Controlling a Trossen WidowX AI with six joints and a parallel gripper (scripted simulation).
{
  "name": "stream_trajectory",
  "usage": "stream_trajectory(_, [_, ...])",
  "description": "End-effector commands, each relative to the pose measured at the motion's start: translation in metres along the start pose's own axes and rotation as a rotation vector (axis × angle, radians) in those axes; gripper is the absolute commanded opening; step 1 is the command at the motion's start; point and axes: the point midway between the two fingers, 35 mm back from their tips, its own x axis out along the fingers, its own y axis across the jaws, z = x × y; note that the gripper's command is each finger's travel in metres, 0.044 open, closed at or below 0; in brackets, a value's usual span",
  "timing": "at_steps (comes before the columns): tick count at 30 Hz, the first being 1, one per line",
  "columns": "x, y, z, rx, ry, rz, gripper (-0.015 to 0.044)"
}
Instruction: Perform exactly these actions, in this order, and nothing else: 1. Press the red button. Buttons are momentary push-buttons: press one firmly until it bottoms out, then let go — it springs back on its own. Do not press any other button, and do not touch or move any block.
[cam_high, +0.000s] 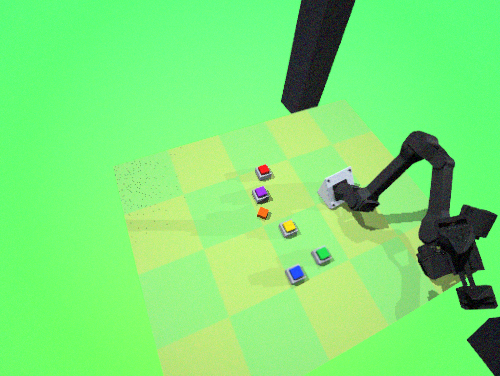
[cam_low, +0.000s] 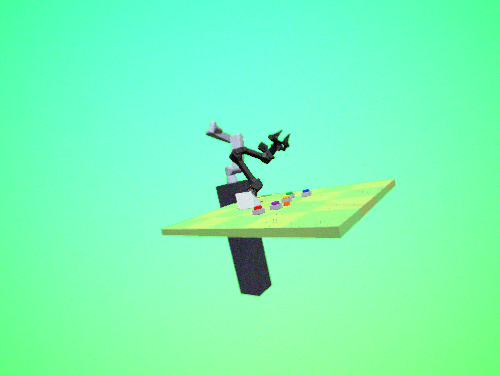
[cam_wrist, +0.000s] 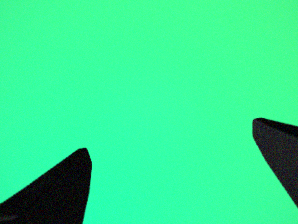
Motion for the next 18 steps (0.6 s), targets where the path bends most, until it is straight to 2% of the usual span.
stream_trajectory(1, [0.001, -0.003, 0.001, -0.028, 0.004, -0.002, 0.04])
stream_trajectory(4, [0.012, -0.036, 0.015, -0.423, 0.041, -0.033, 0.04])
stream_trajectory(7, [0.033, -0.071, 0.05, -0.925, 0.052, -0.074, 0.04])
stream_trajectory(9, [0.045, -0.081, 0.072, -1.153, 0.042, -0.099, 0.04])
stream_trajectory(18, [0.106, -0.079, 0.197, -2.087, -0.11, -0.328, 0.04])
